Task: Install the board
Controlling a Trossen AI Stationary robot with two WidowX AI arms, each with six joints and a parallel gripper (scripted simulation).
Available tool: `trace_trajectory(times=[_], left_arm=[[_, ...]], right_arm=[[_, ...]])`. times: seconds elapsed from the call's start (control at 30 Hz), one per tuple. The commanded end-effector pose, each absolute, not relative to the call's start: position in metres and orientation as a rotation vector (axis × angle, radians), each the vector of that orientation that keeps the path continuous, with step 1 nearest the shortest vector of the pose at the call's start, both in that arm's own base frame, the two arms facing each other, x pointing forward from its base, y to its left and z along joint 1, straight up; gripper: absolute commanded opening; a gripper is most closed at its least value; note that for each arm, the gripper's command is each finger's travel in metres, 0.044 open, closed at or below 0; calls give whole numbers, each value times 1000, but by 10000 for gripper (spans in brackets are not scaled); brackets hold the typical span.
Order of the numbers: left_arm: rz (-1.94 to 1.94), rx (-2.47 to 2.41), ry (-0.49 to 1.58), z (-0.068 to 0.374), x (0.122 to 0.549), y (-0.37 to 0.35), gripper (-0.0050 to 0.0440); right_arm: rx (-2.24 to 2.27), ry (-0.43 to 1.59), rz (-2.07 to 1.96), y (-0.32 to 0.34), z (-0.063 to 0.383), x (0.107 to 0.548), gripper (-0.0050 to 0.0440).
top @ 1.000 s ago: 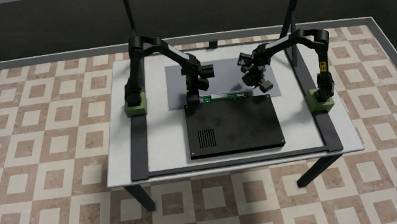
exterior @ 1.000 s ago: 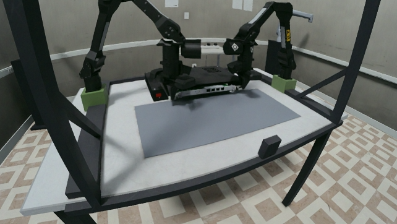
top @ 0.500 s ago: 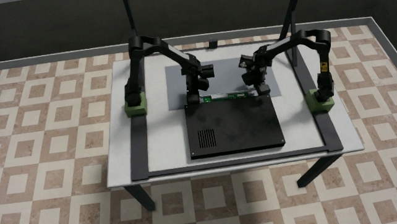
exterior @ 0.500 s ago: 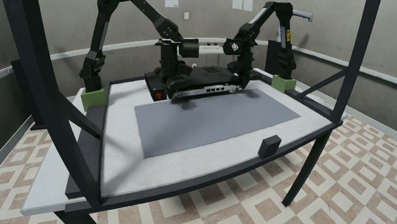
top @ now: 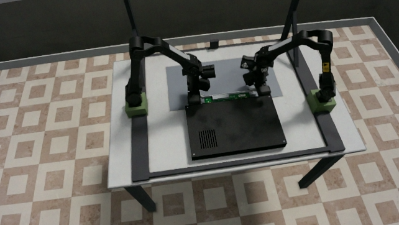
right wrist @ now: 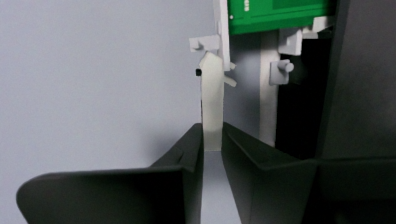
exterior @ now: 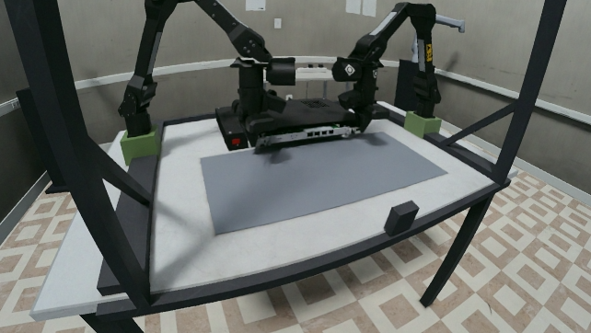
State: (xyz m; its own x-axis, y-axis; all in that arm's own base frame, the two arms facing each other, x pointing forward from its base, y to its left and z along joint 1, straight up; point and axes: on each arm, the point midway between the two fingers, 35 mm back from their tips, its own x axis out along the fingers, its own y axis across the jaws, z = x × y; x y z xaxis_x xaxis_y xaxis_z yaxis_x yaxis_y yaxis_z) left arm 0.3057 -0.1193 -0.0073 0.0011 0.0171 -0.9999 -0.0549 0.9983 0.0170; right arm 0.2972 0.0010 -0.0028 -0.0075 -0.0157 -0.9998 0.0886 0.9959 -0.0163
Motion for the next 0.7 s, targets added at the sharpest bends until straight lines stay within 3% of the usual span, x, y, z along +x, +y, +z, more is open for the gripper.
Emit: trace_trajectory(times=[0.0, 0.67], left_arm=[[41, -35, 1541, 4, 307, -119, 8], [44, -33, 1541, 4, 306, -93, 8]], right_arm=[[58, 1545, -80, -2, 4, 303, 9], [37, 1558, -48, -30, 3, 302, 9]])
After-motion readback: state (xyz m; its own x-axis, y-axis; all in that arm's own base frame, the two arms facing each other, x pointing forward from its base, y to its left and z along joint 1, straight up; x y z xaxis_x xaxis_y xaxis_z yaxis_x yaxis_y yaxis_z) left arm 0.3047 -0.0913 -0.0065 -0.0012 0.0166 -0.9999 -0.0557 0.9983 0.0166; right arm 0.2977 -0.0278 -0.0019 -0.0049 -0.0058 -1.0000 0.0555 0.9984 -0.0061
